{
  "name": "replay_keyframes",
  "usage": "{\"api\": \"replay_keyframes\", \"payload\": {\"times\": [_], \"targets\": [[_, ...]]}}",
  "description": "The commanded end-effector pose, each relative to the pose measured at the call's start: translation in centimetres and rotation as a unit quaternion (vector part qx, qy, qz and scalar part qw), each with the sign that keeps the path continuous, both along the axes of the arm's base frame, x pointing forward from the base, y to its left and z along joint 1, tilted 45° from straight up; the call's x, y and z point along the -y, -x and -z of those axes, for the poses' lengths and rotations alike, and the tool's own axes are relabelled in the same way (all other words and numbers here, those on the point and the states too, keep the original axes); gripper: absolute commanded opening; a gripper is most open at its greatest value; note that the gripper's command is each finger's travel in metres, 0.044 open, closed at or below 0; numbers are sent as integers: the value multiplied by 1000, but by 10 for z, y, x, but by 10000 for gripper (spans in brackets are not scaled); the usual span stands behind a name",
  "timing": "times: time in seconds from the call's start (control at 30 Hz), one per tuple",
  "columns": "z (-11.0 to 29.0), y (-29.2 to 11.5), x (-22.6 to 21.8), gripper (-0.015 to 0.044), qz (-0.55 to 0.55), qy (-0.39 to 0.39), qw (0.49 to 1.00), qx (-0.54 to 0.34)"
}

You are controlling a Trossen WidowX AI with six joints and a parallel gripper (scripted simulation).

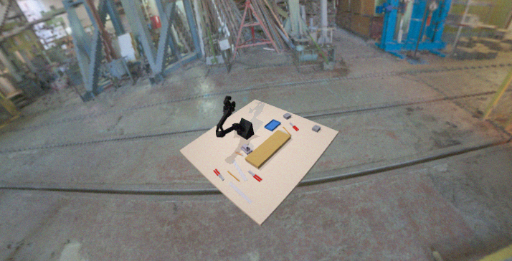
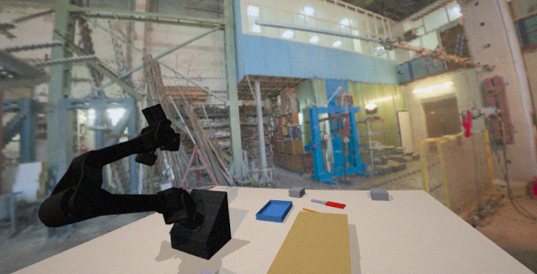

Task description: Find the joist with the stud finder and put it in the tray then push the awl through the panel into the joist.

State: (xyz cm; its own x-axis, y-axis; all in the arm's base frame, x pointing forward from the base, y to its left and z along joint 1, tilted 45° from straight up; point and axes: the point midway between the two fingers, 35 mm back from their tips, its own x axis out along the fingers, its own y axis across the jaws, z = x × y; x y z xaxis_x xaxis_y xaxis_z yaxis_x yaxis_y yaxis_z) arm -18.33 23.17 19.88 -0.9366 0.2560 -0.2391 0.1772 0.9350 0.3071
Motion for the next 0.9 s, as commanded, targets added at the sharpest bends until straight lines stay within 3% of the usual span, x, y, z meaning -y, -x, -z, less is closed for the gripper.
{"api": "replay_keyframes", "payload": {"times": [0.0,0.2,0.43,0.63,0.87], "targets": [[1,-2,-2,426,5,-3,1000,3],[26,-74,-49,440,157,-74,977,120],[60,-187,-65,440,297,-103,894,319],[85,-283,-35,440,346,-61,794,495],[106,-369,44,440,316,58,676,663]]}}
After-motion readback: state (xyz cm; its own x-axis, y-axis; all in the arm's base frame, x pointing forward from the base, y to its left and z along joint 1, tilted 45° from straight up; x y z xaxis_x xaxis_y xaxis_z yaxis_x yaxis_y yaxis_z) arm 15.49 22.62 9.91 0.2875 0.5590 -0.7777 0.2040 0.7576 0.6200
